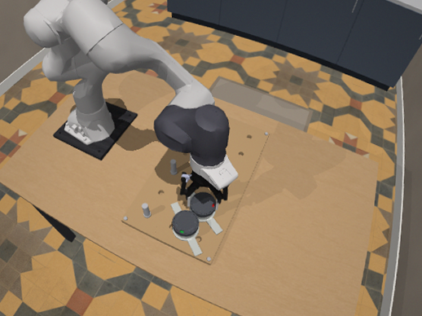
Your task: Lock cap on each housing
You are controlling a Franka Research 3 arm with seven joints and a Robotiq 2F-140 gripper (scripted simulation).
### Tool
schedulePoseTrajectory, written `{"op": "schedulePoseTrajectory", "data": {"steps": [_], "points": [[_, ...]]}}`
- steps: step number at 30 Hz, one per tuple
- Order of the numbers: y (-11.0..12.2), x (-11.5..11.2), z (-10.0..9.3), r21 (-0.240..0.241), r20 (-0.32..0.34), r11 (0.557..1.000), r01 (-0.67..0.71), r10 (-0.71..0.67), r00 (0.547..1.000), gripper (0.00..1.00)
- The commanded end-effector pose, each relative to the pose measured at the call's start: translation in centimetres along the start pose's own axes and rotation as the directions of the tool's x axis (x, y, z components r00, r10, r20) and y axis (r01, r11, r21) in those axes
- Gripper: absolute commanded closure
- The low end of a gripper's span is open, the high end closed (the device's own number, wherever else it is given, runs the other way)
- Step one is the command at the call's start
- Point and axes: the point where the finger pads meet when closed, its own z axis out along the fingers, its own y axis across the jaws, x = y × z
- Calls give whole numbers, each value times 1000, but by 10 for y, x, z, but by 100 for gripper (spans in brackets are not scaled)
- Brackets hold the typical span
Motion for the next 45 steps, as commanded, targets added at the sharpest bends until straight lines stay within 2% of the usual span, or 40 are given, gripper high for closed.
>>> {"op": "schedulePoseTrajectory", "data": {"steps": [1,45], "points": [[3,2,1,-5,0,1000,3,-3,1000,90],[12,-1,1,-5,0,1000,3,-3,1000,90]]}}
